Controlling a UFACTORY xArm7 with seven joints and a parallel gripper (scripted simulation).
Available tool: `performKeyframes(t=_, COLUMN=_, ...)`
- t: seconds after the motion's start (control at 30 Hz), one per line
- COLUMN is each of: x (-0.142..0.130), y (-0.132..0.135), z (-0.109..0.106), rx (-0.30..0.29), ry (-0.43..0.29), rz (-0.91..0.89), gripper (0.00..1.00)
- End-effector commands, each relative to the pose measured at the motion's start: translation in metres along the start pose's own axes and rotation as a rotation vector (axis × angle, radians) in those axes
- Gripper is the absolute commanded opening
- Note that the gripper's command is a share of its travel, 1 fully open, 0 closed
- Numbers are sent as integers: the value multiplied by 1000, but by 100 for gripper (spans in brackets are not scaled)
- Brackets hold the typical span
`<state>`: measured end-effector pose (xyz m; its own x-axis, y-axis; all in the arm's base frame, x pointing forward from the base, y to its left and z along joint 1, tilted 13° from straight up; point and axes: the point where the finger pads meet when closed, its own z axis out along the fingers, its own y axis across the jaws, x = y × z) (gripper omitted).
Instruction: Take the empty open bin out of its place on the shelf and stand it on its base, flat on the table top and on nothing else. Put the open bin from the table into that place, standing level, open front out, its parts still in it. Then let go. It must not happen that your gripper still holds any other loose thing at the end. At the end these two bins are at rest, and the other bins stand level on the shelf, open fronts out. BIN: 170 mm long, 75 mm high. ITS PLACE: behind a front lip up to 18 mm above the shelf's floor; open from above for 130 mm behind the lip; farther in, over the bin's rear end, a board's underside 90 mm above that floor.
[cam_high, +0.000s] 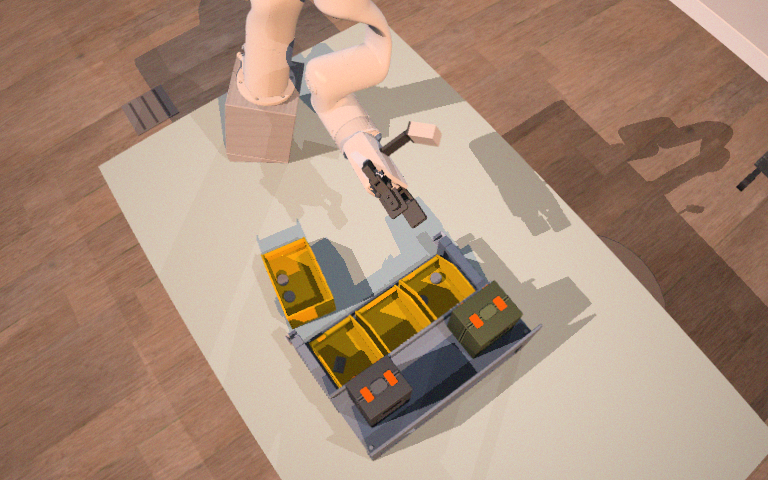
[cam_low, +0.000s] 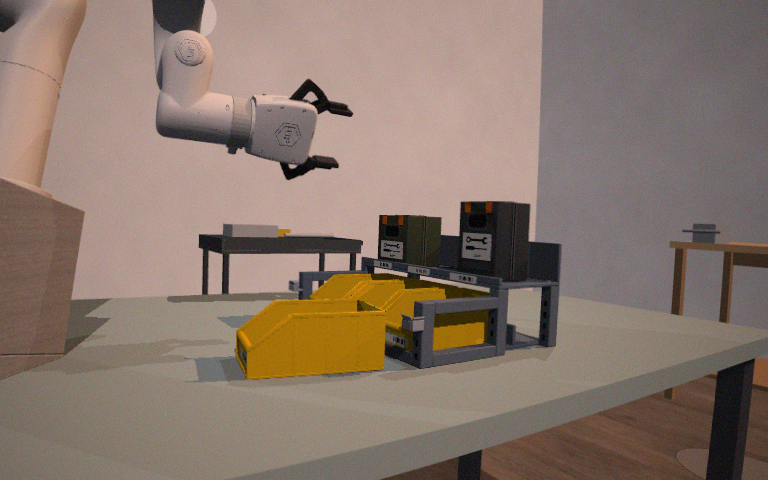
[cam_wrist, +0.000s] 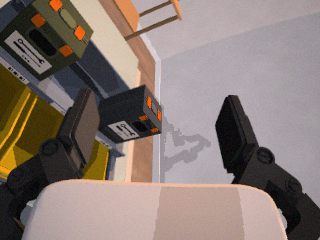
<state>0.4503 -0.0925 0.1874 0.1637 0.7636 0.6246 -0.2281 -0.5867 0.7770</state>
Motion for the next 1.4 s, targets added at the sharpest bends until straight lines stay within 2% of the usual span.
performKeyframes(t=0.0, x=11, y=-1, z=10, rx=41, ry=76, rz=-67, gripper=100)
performKeyframes(t=0.3, x=34, y=-12, z=24, rx=137, ry=239, rz=-251, gripper=100)
performKeyframes(t=0.4, x=38, y=-16, z=26, rx=162, ry=275, rz=-296, gripper=100)
performKeyframes(t=0.47, x=38, y=-16, z=26, rx=162, ry=275, rz=-296, gripper=100)
performKeyframes(t=0.73, x=47, y=-33, z=28, rx=277, ry=416, rz=-487, gripper=100)
performKeyframes(t=0.77, x=47, y=-33, z=28, rx=277, ry=416, rz=-487, gripper=100)
performKeyframes(t=0.93, x=47, y=-45, z=26, rx=360, ry=500, rz=-612, gripper=100)
performKeyframes(t=1.03, x=47, y=-45, z=26, rx=360, ry=500, rz=-612, gripper=100)
performKeyframes(t=1.3, x=37, y=-63, z=19, rx=507, ry=621, rz=-814, gripper=100)
performKeyframes(t=1.37, x=35, y=-65, z=17, rx=527, ry=636, rz=-839, gripper=100)
